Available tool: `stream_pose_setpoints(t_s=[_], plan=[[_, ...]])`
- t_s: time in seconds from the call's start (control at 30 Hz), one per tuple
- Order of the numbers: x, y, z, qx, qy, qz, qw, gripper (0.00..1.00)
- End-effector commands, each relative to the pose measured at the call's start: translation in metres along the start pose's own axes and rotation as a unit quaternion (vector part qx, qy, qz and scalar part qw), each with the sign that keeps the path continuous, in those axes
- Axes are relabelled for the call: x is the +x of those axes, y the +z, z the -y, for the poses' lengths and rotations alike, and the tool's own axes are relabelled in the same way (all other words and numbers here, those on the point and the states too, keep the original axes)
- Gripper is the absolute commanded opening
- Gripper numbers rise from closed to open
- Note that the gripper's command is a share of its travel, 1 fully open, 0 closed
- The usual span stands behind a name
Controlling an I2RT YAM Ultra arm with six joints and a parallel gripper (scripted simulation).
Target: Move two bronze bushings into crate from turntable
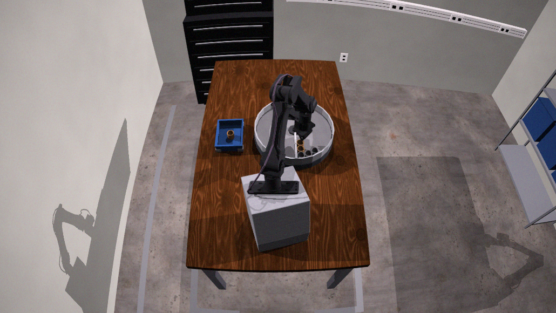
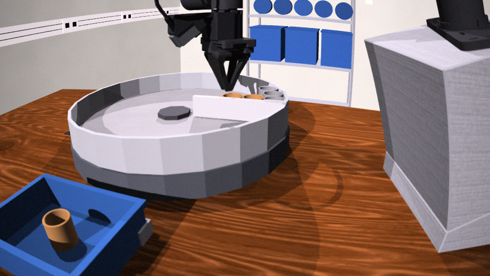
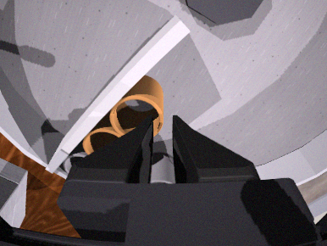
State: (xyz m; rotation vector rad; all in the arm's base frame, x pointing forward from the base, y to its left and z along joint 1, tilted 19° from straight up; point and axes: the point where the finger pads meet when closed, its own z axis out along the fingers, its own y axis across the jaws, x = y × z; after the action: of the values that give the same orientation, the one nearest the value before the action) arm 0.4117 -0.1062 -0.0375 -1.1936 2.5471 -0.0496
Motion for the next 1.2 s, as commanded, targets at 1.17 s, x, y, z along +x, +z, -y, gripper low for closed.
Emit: stream_pose_setpoints(t_s=[1.17], plan=[[-0.002, -0.0068, 0.0015, 0.014, 0.004, 0.007, 1.0, 0.15]])
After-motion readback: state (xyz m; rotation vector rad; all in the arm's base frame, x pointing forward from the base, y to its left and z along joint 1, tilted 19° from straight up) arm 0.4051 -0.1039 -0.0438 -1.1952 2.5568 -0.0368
